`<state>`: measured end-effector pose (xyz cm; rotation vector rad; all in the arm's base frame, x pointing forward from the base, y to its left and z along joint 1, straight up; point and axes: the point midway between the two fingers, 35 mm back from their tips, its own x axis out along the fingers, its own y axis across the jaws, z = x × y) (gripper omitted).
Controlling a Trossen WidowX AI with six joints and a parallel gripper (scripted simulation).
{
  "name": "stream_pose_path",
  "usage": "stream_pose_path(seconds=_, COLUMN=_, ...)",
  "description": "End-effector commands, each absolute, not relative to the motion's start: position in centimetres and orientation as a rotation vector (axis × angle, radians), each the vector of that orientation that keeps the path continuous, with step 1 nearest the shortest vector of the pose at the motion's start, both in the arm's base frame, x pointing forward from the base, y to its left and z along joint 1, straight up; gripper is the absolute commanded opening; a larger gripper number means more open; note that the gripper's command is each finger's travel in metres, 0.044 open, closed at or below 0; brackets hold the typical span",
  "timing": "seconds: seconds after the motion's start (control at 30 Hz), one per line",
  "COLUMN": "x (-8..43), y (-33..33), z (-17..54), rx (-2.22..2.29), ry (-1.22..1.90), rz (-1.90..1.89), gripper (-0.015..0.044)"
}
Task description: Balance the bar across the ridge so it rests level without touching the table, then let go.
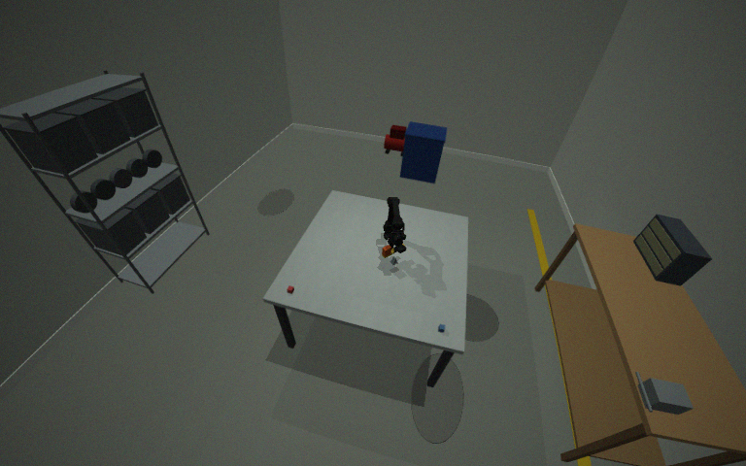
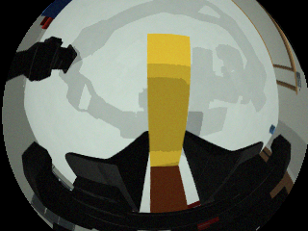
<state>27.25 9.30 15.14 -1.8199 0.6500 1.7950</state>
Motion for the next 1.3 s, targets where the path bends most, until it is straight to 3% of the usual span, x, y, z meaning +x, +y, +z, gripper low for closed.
stream_pose_path(seconds=0.0, x=26.6, y=10.6, z=15.4, rx=-1.808, ry=0.667, rz=1.768, gripper=0.0)
stream_pose_path(seconds=0.27, x=25.6, y=13.2, z=15.5, rx=-1.773, ry=0.702, rz=1.737, gripper=0.0)
stream_pose_path(seconds=1.27, x=25.8, y=13.4, z=11.2, rx=-1.772, ry=0.703, rz=1.736, gripper=0.0)
